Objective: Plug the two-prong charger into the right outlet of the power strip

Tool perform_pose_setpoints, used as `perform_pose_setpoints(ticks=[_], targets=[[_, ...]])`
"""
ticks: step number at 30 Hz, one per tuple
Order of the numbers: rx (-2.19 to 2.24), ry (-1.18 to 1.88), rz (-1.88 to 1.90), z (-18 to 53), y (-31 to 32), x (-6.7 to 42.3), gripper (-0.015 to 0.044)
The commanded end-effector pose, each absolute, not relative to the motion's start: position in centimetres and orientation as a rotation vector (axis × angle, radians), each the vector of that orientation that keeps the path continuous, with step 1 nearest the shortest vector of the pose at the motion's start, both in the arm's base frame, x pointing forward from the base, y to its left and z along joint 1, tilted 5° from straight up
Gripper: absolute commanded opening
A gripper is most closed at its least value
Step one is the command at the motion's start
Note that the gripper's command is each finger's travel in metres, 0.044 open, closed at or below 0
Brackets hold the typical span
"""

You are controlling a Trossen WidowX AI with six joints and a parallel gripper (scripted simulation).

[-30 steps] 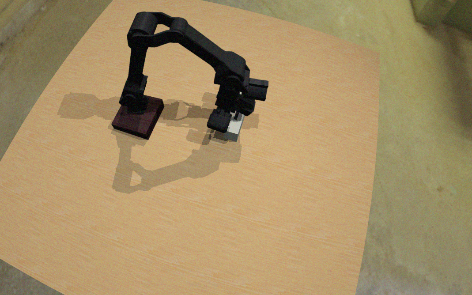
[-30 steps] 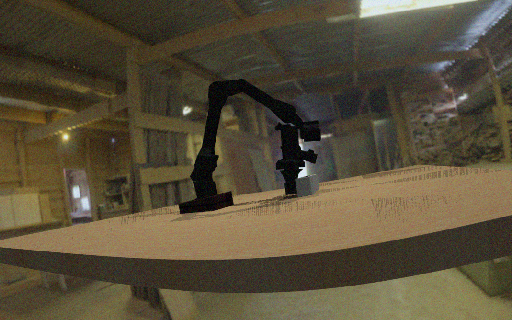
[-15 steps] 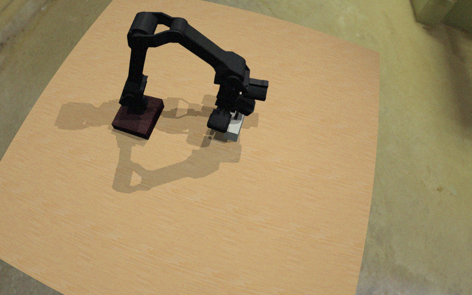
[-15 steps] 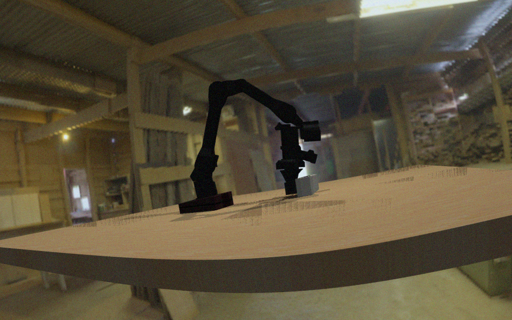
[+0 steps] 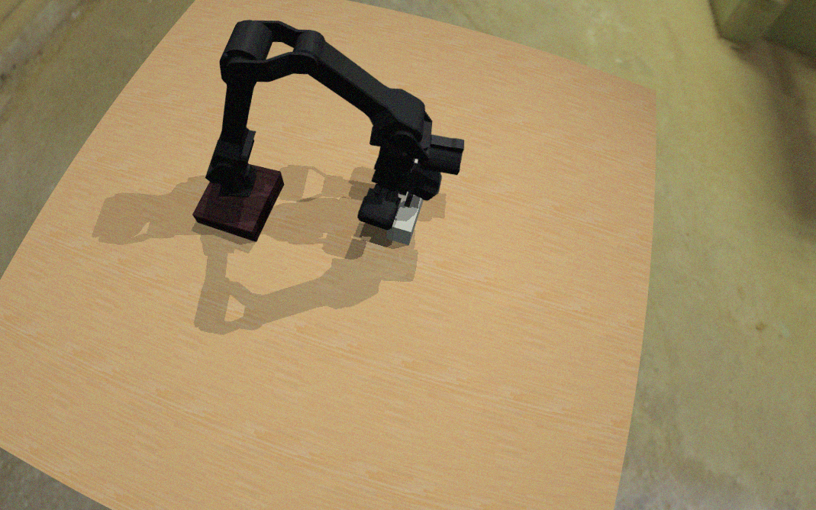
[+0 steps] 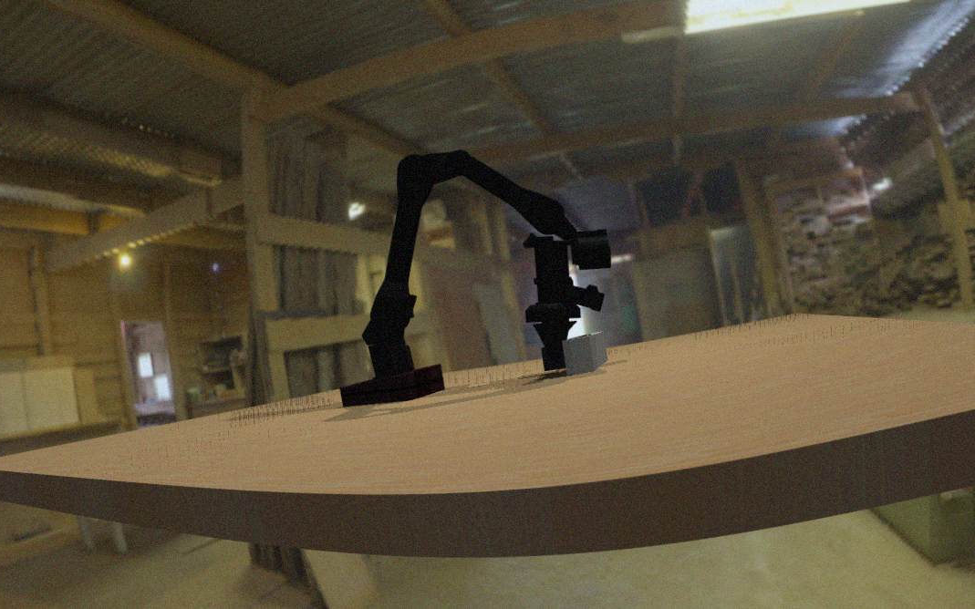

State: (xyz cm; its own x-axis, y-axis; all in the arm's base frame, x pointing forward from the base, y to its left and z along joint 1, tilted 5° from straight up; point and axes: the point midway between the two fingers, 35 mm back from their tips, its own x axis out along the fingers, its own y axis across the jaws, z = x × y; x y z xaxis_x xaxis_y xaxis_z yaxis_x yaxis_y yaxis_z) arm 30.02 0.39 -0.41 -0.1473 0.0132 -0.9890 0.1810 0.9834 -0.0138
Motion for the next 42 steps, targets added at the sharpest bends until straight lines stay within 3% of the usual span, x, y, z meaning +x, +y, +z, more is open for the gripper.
perform_pose_setpoints(ticks=[1, 13, 30, 42], targets=[[0.144, 1.683, -0.150, -0.3, 0.2, 30.8, 0.0000], [0.146, 1.714, -0.147, -0.4, 0.4, 30.0, 0.0000], [0.146, 1.714, -0.147, -0.4, 0.4, 30.0, 0.0440], [0.146, 1.707, -0.147, -0.4, 0.4, 29.7, 0.0440]])
